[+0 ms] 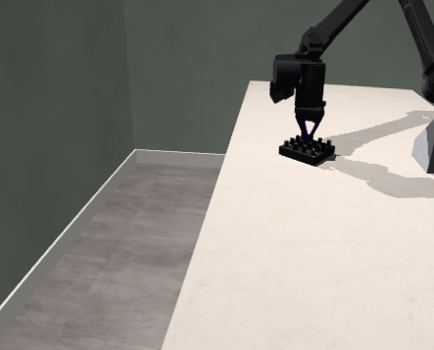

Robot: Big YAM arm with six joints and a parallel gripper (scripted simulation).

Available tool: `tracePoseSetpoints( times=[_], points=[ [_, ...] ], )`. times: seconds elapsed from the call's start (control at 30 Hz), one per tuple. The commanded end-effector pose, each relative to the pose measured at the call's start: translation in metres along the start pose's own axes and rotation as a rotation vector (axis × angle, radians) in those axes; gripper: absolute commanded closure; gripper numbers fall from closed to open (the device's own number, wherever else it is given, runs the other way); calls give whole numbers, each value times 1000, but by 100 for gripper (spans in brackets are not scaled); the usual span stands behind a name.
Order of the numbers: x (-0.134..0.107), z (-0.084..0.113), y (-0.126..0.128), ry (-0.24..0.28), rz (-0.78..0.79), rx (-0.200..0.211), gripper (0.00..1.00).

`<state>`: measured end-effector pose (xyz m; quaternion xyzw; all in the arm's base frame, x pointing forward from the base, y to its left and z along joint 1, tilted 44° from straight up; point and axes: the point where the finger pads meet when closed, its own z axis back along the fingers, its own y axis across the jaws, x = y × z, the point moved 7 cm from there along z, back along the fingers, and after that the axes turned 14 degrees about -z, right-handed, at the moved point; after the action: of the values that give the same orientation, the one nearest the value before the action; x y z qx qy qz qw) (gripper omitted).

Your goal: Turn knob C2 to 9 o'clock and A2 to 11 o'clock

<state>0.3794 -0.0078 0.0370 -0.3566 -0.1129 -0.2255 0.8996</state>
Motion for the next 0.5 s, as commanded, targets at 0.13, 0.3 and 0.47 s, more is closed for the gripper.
tracePoseSetpoints(
  times=[0.13, 0.3, 0.47],
  points=[
    [4, -1, 2, -5, 223, 7, 93],
    [4, -1, 2, -5, 302, 7, 93],
    [4, -1, 2, -6, 437, 7, 93]
  ],
)
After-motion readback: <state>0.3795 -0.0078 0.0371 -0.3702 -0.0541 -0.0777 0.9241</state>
